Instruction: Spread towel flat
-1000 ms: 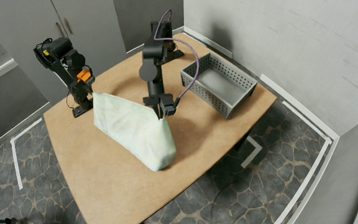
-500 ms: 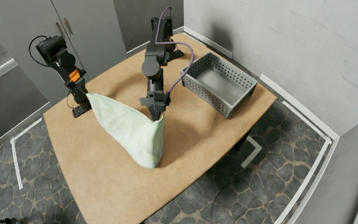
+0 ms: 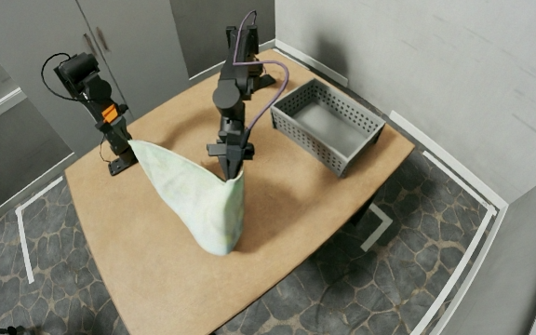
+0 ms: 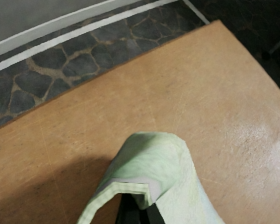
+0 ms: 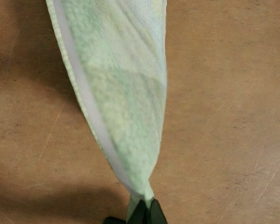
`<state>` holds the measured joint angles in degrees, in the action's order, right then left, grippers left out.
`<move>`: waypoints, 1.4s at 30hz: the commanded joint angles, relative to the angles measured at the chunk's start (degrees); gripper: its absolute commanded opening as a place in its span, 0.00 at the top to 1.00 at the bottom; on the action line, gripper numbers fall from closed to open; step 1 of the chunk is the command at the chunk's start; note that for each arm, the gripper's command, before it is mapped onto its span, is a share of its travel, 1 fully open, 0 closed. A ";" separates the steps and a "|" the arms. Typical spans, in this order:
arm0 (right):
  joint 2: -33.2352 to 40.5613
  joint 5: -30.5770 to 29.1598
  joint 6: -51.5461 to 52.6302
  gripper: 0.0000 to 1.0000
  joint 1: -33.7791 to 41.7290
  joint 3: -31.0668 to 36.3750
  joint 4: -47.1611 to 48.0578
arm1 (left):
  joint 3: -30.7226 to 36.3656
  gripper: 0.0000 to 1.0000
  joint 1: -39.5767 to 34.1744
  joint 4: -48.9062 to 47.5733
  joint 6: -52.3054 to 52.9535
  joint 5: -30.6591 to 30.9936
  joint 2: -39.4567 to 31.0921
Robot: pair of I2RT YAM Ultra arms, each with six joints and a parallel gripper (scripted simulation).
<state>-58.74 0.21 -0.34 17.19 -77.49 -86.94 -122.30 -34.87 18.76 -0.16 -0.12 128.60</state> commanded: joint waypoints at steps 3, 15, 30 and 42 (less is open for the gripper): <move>1.75 -0.19 -0.18 1.00 -0.73 -1.91 -0.71 | -0.15 1.00 0.09 -0.80 0.12 0.01 -0.60; 1.75 -0.19 -0.18 1.00 -0.73 -1.91 -0.71 | -0.15 1.00 0.09 -0.80 0.12 0.01 -0.60; 1.75 -0.19 -0.18 1.00 -0.73 -1.91 -0.71 | -0.15 1.00 0.09 -0.80 0.12 0.01 -0.60; 1.84 -0.08 -0.49 1.00 1.27 5.48 3.10 | 4.11 1.00 0.40 -2.23 0.35 0.06 -1.57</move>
<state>-58.50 0.19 -0.36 17.28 -74.65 -85.25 -120.49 -34.87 17.82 -0.14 -0.12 128.95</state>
